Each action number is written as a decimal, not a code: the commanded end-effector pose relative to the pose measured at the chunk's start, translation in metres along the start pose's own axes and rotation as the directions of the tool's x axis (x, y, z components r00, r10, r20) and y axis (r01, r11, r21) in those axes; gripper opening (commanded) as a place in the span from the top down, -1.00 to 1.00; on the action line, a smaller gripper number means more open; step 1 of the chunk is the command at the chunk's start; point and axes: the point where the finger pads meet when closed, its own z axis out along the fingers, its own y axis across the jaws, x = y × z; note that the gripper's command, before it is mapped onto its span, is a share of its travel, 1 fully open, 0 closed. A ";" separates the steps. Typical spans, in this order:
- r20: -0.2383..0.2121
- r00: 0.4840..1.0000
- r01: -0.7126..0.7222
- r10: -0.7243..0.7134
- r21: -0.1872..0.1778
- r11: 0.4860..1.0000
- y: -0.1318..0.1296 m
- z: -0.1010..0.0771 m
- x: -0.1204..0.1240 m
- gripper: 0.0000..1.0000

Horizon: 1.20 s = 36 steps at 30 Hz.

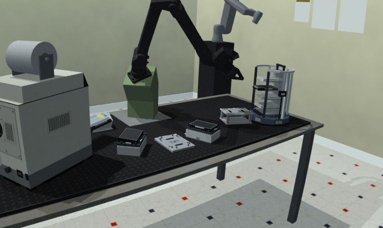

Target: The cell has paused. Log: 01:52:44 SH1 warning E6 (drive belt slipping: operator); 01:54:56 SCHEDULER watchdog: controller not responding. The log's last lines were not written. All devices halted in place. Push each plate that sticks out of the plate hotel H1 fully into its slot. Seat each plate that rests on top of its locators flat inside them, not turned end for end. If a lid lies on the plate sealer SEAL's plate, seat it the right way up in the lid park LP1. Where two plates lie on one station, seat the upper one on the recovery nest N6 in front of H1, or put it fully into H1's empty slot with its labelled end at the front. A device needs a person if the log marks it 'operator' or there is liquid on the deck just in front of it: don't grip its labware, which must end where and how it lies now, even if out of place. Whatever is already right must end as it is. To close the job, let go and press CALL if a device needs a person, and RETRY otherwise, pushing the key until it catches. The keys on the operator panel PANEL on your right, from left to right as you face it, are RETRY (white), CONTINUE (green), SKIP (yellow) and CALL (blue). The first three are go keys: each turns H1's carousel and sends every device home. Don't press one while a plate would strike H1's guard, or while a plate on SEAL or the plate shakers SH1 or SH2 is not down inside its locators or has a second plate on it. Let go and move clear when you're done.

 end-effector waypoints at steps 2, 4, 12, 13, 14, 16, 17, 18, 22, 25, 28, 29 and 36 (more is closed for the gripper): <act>-0.010 1.000 0.005 -0.005 0.011 1.000 -0.006 0.009 0.005 0.40; -0.010 1.000 0.005 -0.005 0.011 1.000 -0.006 0.009 0.005 0.48; 0.020 1.000 -0.001 0.000 0.029 1.000 -0.014 0.017 -0.005 0.72; 0.020 1.000 0.000 0.000 0.028 1.000 -0.014 0.021 -0.003 0.76; 0.020 1.000 0.000 0.000 0.028 1.000 -0.014 0.026 -0.001 0.80; 0.019 1.000 0.000 -0.001 0.028 1.000 -0.014 0.035 0.004 0.88; 0.019 1.000 0.000 -0.001 0.028 1.000 -0.014 0.040 0.006 0.92; 0.019 1.000 0.000 -0.001 0.028 1.000 -0.014 0.044 0.008 0.96; 0.017 1.000 0.001 -0.001 0.027 1.000 -0.013 0.063 0.017 1.00; 0.016 1.000 0.001 -0.002 0.028 1.000 -0.014 0.071 0.021 1.00; 0.027 1.000 0.013 -0.014 0.016 1.000 -0.003 0.070 0.013 1.00; 0.044 0.999 0.012 -0.013 0.026 1.000 -0.009 0.066 0.003 1.00; 0.005 1.000 0.021 -0.021 -0.005 1.000 0.004 0.073 0.014 1.00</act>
